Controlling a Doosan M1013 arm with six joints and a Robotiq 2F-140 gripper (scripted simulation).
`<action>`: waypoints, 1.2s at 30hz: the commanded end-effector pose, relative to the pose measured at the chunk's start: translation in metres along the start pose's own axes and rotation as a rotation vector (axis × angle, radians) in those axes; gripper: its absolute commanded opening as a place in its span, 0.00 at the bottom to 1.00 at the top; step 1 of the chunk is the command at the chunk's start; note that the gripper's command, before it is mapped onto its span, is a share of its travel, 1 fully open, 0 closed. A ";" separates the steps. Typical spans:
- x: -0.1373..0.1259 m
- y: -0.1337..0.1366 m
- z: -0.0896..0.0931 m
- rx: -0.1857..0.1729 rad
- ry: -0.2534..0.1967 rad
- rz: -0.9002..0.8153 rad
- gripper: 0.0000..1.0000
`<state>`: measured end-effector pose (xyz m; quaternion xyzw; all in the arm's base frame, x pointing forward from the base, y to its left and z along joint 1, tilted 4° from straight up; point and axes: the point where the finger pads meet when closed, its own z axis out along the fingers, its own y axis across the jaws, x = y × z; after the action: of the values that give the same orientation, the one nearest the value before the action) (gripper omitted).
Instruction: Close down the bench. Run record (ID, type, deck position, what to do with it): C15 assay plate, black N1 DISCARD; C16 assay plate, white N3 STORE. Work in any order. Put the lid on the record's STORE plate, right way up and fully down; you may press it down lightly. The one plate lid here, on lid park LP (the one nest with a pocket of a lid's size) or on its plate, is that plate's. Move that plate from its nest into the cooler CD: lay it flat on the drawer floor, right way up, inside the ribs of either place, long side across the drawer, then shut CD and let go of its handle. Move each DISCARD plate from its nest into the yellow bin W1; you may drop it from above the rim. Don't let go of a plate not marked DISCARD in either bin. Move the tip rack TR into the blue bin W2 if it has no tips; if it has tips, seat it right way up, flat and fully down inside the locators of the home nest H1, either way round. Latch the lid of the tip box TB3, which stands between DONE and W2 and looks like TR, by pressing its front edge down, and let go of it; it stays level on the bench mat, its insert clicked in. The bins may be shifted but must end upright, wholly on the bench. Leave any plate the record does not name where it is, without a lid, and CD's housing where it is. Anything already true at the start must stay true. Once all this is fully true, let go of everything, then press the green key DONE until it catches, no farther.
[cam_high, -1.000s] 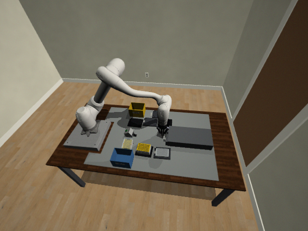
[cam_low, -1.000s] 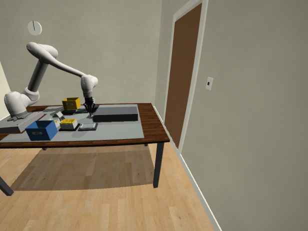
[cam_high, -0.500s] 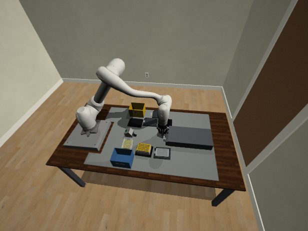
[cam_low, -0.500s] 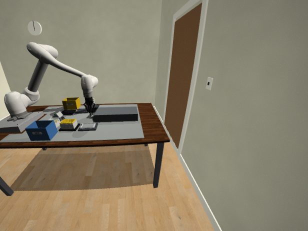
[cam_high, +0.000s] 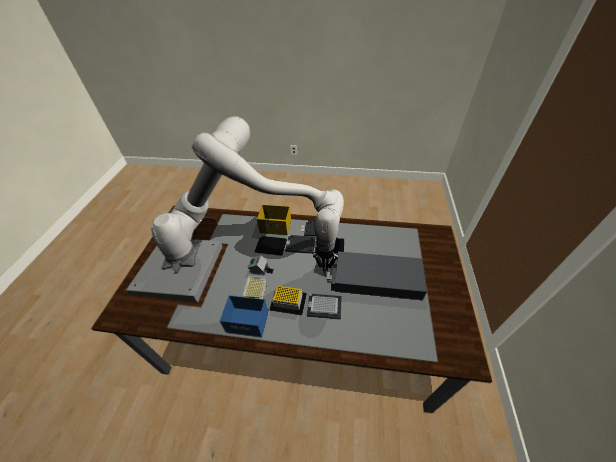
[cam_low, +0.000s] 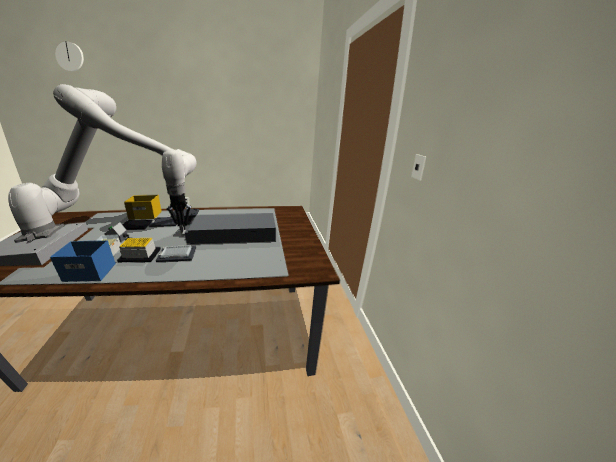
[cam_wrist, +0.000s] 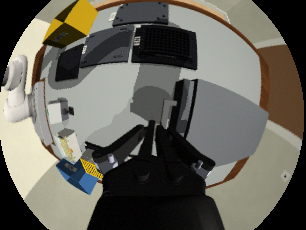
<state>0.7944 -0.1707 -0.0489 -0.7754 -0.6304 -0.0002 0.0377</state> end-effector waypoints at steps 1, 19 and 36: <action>0.000 0.001 0.000 -0.001 0.000 0.000 0.00; 0.000 0.001 0.000 -0.001 0.000 0.000 0.00; 0.000 -0.018 0.000 -0.001 0.000 0.000 0.00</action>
<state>0.7780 -0.1673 -0.0478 -0.7754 -0.6304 -0.0006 0.0373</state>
